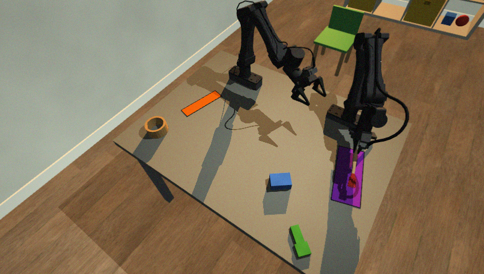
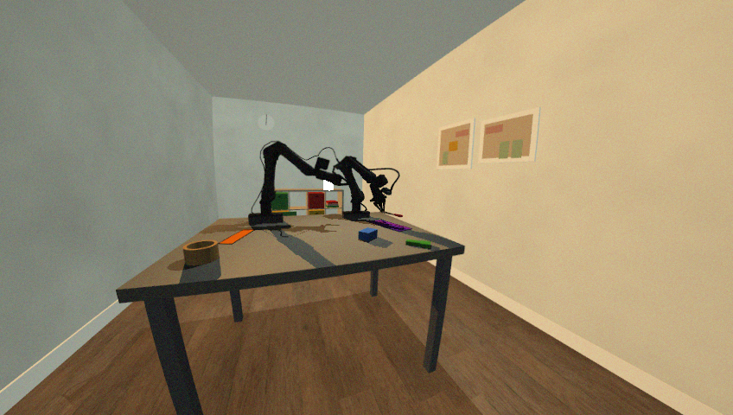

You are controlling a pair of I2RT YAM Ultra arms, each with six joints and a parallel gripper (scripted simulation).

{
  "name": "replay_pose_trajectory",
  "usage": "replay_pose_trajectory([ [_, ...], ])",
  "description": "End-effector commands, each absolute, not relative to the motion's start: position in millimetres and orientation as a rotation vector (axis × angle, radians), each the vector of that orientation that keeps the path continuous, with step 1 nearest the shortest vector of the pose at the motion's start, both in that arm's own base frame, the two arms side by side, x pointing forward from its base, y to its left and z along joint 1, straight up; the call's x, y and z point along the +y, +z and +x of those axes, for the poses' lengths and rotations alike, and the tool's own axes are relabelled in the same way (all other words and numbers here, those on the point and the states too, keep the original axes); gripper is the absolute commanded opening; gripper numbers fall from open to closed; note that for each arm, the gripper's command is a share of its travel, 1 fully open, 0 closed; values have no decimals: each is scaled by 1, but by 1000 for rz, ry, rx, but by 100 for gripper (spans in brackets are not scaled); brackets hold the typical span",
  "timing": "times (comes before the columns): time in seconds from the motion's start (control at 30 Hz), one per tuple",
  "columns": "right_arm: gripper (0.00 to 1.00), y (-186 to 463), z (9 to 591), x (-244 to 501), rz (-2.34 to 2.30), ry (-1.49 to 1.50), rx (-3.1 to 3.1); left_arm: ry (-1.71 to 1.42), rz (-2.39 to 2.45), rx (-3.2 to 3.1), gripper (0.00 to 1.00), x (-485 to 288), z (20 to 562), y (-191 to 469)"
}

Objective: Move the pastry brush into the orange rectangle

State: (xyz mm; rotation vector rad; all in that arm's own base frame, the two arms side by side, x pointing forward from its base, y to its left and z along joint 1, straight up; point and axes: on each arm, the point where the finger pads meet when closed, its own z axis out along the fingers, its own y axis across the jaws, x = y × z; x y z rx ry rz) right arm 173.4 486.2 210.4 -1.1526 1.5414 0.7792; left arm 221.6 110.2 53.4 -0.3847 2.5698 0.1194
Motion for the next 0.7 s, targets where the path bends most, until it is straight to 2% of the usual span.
replay_pose_trajectory([
  [0.0, 100, 223, 178, 465, -1148, 748, 1558, 106, -385, 2575, 7, 109, 219, 62],
  [0.17, 100, 231, 177, 437, -1145, 726, 1591, 106, -386, 2575, 7, 109, 219, 62],
  [0.67, 100, 238, 157, 275, -1064, 622, 1696, 109, -388, 2584, 7, 108, 218, 57],
])
